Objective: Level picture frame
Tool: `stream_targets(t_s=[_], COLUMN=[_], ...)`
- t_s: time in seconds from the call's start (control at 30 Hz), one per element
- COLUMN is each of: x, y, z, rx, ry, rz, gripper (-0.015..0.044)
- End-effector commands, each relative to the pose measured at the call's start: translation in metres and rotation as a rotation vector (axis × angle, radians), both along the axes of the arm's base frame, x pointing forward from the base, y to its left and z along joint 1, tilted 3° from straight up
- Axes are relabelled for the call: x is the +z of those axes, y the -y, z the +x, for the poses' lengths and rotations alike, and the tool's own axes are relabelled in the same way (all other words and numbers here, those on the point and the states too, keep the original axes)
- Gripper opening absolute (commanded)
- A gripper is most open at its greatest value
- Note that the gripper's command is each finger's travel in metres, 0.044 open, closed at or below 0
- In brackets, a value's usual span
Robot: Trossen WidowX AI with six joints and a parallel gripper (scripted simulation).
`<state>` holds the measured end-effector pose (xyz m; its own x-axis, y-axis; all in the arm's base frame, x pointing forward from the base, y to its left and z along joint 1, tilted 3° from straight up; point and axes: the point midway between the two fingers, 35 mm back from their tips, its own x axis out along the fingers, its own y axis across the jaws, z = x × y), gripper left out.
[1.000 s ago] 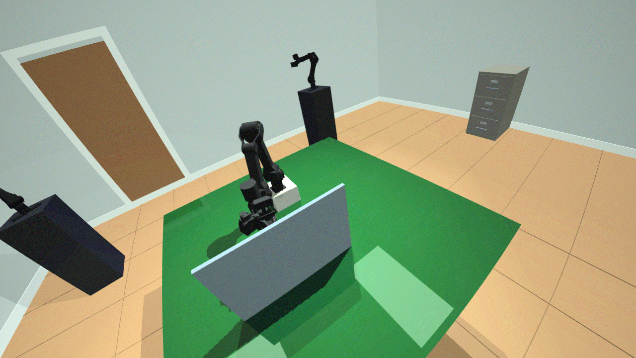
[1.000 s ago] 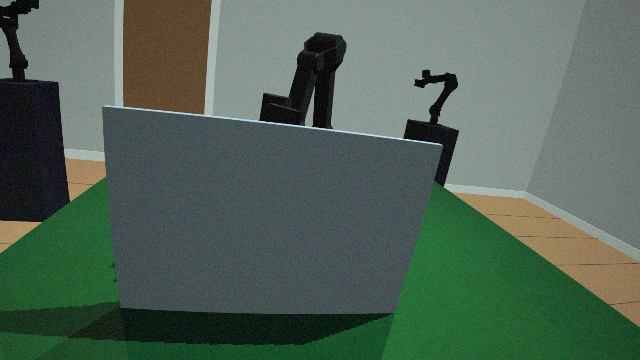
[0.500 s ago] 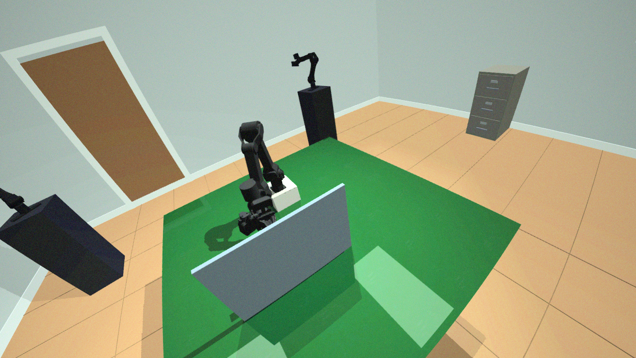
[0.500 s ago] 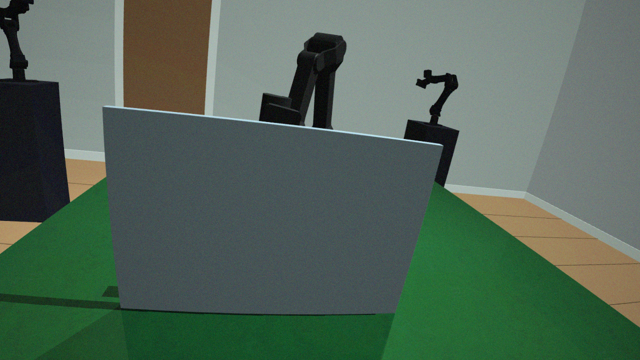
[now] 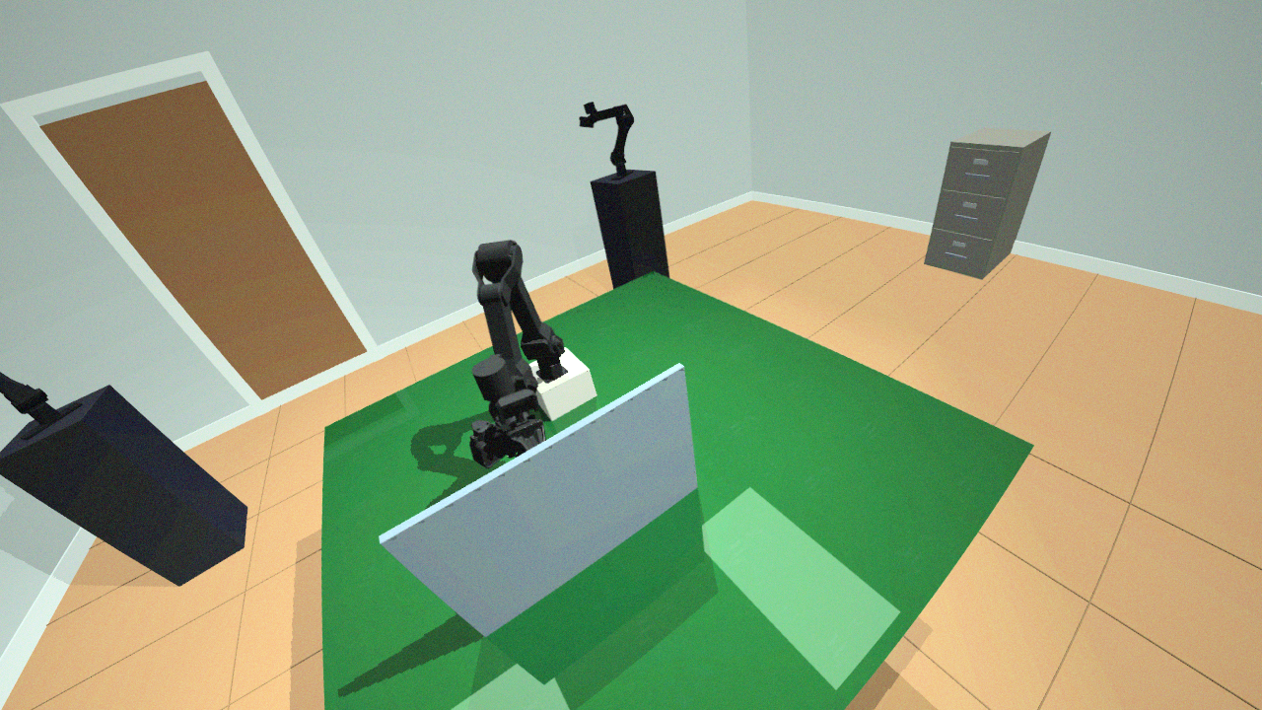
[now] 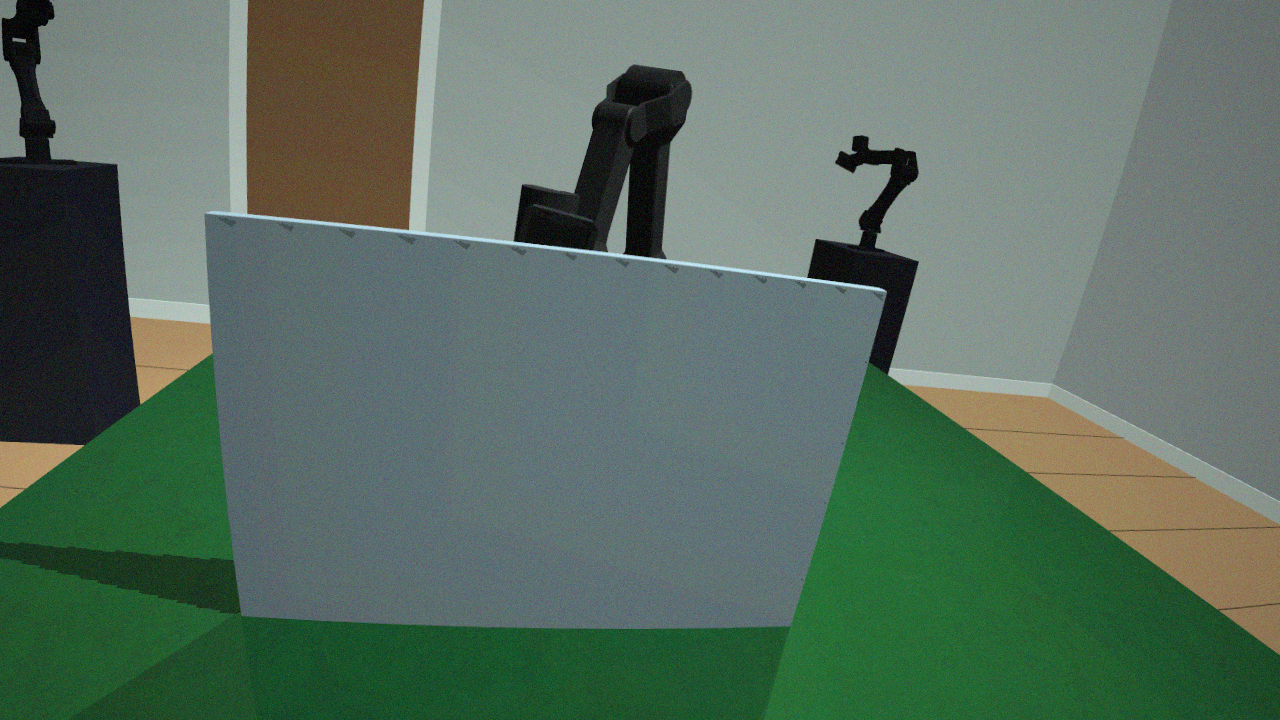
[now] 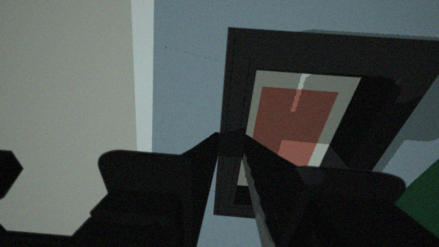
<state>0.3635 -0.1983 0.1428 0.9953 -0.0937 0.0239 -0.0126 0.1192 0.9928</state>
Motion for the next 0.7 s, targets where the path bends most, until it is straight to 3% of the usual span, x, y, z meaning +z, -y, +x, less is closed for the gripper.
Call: stream_targets(t_s=[0.0, 0.67], x=[0.0026, -0.0026], y=[0.0012, 0.0019], z=[0.0009, 0.001], rx=[0.002, 0.002], ry=[0.008, 0.008], rz=[-0.012, -0.012], gripper=[0.0, 0.0])
